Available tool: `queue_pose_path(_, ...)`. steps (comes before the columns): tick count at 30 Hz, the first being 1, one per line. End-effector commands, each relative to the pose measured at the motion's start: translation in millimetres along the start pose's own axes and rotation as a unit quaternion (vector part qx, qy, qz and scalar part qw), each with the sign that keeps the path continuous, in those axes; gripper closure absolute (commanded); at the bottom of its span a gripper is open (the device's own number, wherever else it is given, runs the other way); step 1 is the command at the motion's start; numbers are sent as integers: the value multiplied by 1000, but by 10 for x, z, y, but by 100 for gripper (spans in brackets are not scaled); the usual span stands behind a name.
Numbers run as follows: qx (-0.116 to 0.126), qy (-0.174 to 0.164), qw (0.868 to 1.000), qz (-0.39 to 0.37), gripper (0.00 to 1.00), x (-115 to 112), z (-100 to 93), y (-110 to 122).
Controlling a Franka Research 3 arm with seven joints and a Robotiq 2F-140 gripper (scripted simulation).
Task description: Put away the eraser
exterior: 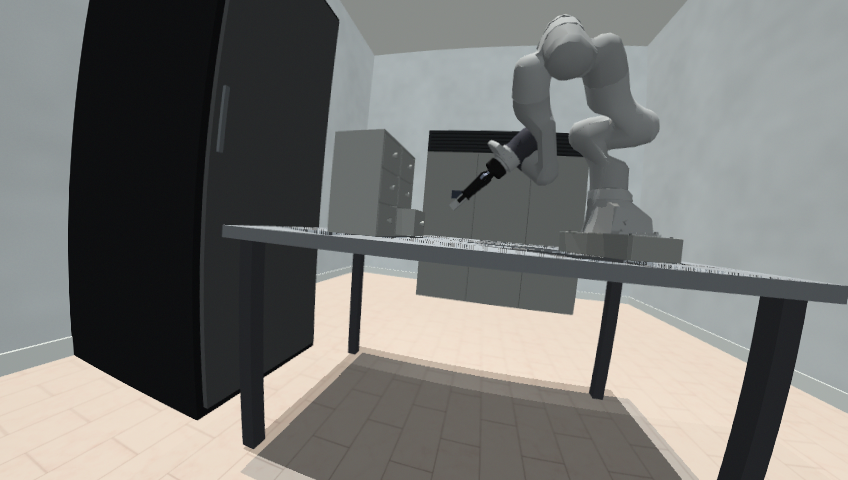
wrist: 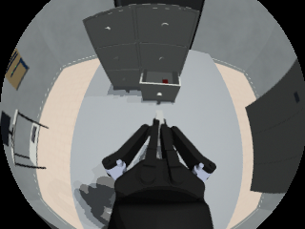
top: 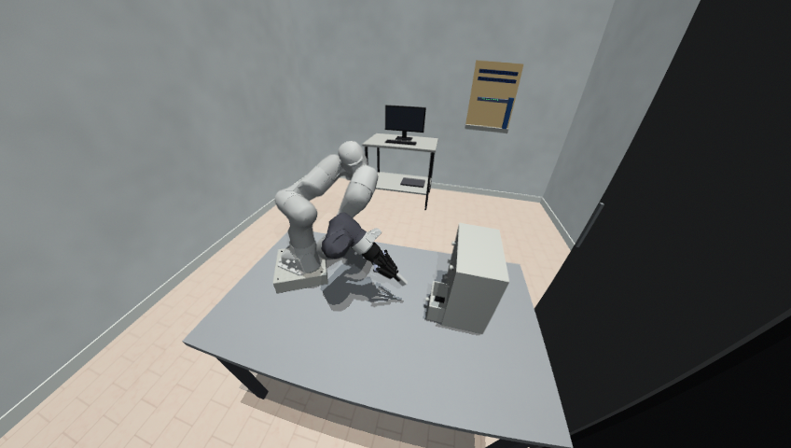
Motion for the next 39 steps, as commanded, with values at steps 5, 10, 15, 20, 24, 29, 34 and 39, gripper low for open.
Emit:
queue_pose_path(5, -2, 4, 1000, -2, 100, -20, 339, 11)
queue_pose_path(10, -2, 4, 1000, -2, 100, -48, 571, 10)
queue_pose_path(15, -2, 4, 1000, -2, 100, -71, 762, 9)
queue_pose_path(20, -2, 4, 1000, -2, 100, -83, 864, 8)
queue_pose_path(24, -2, 4, 1000, -2, 100, -84, 872, 8)
queue_pose_path(29, -2, 4, 1000, -2, 100, -84, 872, 8)
queue_pose_path(34, -2, 4, 1000, -2, 100, -84, 872, 8)
queue_pose_path(39, -2, 4, 1000, -2, 100, -84, 872, 8)
Point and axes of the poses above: the point where the finger pads meet when closed, its own z axis out along the fingers, its own y axis across the jaws, x = y × z, the point moved 4 cm from there along -z, back along the fingers, and after that the axes turned 4 degrees about -z, right-handed, at the moved point
